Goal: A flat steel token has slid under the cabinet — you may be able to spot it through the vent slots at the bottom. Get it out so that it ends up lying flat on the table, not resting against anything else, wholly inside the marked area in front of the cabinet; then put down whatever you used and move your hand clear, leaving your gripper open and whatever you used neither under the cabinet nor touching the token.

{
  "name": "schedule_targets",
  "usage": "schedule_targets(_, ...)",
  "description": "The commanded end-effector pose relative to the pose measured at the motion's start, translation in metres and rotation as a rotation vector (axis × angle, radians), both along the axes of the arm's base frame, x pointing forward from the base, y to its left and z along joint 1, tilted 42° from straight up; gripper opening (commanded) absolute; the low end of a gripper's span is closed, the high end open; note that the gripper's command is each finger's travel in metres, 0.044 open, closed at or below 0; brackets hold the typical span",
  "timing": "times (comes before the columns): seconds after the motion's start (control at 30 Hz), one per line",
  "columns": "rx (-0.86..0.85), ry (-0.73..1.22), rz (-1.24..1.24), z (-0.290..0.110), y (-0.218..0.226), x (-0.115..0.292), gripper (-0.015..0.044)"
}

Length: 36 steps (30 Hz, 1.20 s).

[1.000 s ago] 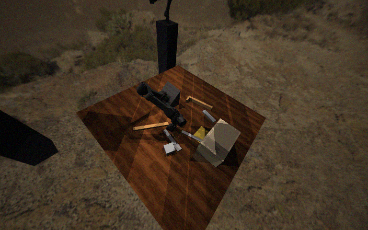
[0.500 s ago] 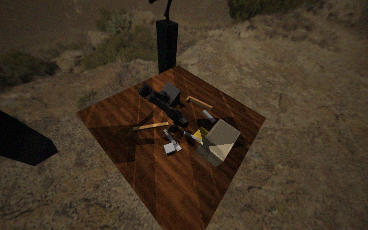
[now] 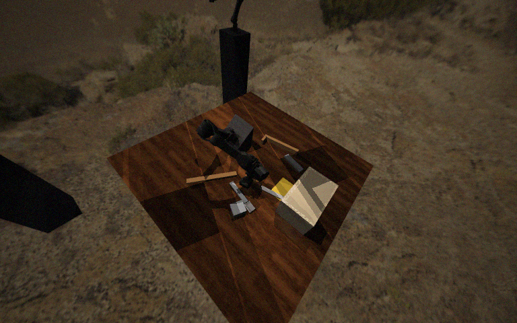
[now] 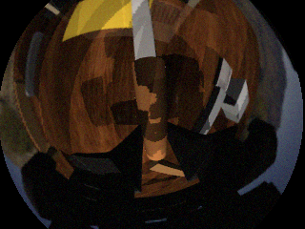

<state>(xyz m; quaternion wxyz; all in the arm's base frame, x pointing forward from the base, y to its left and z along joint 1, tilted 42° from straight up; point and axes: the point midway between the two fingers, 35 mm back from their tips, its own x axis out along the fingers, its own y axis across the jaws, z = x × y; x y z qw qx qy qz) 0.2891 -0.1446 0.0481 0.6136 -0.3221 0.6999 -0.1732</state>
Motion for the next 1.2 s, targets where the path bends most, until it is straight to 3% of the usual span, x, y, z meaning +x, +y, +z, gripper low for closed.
schedule_targets(0.0, -0.002, -0.002, -0.002, -0.001, 0.001, 0.007, 0.0000)
schedule_targets(1.17, -0.002, -0.004, -0.002, -0.007, 0.007, 0.046, 0.0000)
